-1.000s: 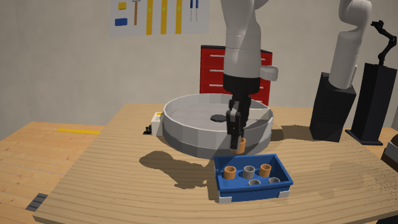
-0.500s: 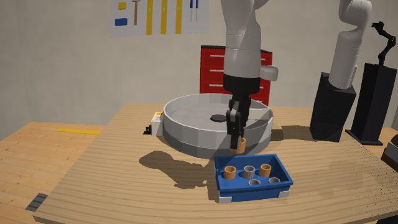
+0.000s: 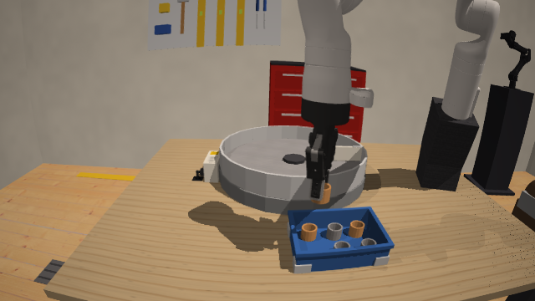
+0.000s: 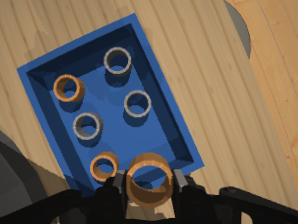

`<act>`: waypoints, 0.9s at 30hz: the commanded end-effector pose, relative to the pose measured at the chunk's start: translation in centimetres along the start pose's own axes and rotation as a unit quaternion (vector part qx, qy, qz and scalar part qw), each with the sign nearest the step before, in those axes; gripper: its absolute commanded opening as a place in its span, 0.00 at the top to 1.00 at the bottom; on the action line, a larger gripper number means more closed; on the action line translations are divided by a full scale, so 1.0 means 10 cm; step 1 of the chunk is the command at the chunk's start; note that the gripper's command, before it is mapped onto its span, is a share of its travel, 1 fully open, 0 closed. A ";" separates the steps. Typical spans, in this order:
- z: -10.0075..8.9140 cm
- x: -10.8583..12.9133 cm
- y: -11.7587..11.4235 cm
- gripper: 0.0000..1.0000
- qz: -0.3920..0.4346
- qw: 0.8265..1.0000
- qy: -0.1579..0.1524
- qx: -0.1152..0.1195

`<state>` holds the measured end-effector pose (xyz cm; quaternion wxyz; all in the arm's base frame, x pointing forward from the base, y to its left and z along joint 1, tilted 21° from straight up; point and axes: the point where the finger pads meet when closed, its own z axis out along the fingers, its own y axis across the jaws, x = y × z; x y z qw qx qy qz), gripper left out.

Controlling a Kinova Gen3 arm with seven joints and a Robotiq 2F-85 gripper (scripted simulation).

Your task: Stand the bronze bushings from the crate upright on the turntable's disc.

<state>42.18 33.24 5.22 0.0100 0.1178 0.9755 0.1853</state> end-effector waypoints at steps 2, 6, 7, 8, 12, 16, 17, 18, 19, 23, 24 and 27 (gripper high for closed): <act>-0.01 -0.02 -0.08 1.00 0.003 1.000 -0.001 0.000; -0.01 -0.03 -0.12 1.00 0.003 1.000 -0.001 0.000; -0.01 -0.03 -0.14 1.00 0.003 1.000 -0.001 0.000; -0.01 -0.03 -0.17 1.00 0.003 1.000 -0.001 0.000; -0.01 -0.05 -0.28 1.00 0.003 1.000 -0.001 0.000; -0.01 -0.06 -0.41 1.00 0.003 1.000 -0.001 0.000; -0.01 -0.07 -0.45 1.00 0.003 1.000 -0.001 0.000; -0.01 -0.07 -0.48 1.00 0.003 1.000 -0.001 0.000; -0.01 -0.07 -0.52 1.00 0.003 1.000 -0.001 0.000; -0.01 -0.08 -0.60 1.00 0.003 1.000 -0.001 0.000; -0.01 -0.09 -0.64 1.00 0.003 1.000 -0.001 0.000; -0.01 -0.10 -0.77 1.00 0.003 1.000 -0.001 0.000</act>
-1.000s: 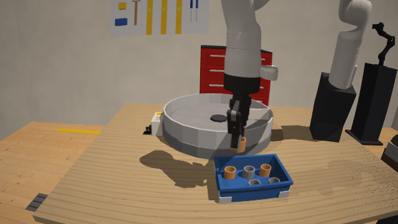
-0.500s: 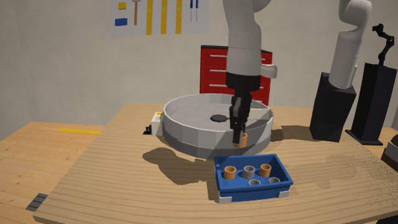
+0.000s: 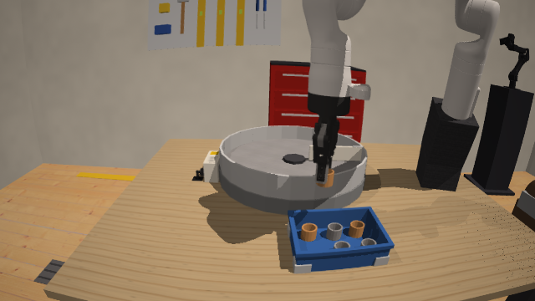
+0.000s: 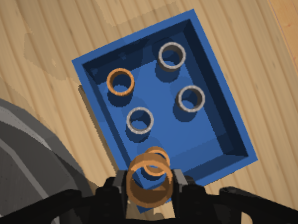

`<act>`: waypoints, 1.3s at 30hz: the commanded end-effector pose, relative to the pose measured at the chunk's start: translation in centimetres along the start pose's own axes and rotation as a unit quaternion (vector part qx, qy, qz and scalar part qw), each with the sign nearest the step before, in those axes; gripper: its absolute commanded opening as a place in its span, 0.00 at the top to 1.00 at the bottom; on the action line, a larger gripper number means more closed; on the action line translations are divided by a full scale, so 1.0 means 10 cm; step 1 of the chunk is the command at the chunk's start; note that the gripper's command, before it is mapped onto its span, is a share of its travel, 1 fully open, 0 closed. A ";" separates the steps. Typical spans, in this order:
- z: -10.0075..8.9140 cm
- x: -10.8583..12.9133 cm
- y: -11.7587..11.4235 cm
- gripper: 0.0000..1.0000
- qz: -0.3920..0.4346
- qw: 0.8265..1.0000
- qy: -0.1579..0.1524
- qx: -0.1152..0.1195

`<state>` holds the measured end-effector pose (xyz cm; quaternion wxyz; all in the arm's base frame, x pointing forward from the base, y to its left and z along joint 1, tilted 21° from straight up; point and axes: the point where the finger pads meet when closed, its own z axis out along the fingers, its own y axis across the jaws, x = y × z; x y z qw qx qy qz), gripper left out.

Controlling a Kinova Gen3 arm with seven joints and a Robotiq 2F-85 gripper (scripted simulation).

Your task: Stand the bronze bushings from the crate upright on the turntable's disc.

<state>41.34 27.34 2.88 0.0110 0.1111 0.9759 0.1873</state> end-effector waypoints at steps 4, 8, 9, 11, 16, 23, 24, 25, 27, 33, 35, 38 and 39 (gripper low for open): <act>-0.01 -0.06 -0.31 1.00 0.010 1.000 -0.001 0.002; -0.01 -0.08 -0.50 1.00 0.010 1.000 -0.001 0.002; -0.02 -0.08 -0.55 1.00 0.010 1.000 -0.001 0.002; -0.02 -0.08 -0.55 1.00 0.010 1.000 -0.001 0.002; -0.02 -0.11 -0.80 1.00 0.010 1.000 -0.001 0.002; -0.02 -0.15 -1.16 1.00 0.010 1.000 -0.001 0.002; -0.02 -0.15 -1.21 1.00 0.010 1.000 -0.001 0.002; -0.02 -0.16 -1.26 1.00 0.010 1.000 -0.001 0.002; -0.02 -0.16 -1.31 1.00 0.010 1.000 -0.001 0.002; -0.02 -0.19 -1.56 1.00 0.010 1.000 -0.001 0.002; -0.02 -0.20 -1.66 1.00 0.010 1.000 -0.001 0.002; -0.02 -0.21 -1.79 1.00 0.010 1.000 -0.001 0.002; -0.02 -0.22 -1.84 1.00 0.010 1.000 -0.001 0.002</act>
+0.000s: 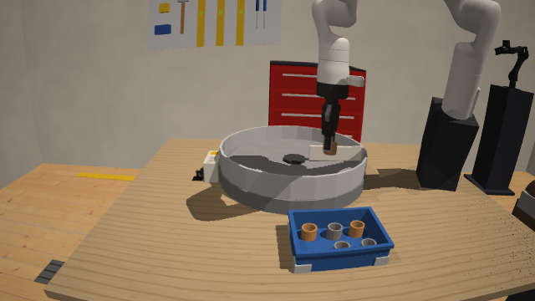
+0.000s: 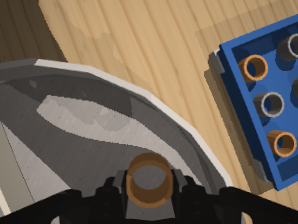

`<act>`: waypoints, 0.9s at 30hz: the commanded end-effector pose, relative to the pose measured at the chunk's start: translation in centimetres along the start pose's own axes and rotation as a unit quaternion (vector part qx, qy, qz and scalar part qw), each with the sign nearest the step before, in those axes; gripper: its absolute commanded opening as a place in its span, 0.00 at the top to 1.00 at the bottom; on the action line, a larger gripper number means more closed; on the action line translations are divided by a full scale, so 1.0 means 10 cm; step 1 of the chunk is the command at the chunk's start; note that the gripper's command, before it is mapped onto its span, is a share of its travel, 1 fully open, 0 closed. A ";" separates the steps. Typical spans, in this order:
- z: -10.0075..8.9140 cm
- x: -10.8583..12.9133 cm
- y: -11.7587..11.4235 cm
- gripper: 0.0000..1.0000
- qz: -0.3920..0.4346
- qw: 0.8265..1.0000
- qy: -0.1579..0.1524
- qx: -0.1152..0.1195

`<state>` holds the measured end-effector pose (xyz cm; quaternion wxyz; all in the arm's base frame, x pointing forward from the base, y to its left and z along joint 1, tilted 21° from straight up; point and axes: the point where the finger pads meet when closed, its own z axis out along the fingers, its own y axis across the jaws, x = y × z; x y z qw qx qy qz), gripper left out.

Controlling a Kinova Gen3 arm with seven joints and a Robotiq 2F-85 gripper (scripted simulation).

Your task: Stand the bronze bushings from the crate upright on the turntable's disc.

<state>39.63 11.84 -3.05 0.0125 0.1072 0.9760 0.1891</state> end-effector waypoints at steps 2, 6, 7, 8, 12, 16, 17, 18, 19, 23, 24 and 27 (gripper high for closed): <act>0.00 -0.04 -0.27 1.00 0.014 1.000 -0.001 0.004; 0.00 -0.04 -0.35 1.00 0.014 1.000 -0.001 0.004; 0.00 -0.05 -0.39 1.00 0.014 1.000 -0.001 0.004; 0.00 -0.05 -0.43 1.00 0.014 1.000 -0.001 0.004; 0.00 -0.06 -0.56 1.00 0.014 1.000 -0.001 0.004; 0.00 -0.07 -0.67 1.00 0.014 1.000 -0.001 0.004; 0.00 -0.08 -0.69 1.00 0.014 1.000 -0.001 0.004; 0.00 -0.08 -0.72 1.00 0.014 1.000 -0.001 0.004; 0.00 -0.08 -0.73 1.00 0.014 1.000 -0.001 0.004; 0.00 -0.08 -0.77 1.00 0.014 1.000 -0.001 0.004; 0.00 -0.09 -0.78 1.00 0.014 1.000 -0.001 0.004; 0.00 -0.09 -0.82 1.00 0.014 1.000 -0.001 0.004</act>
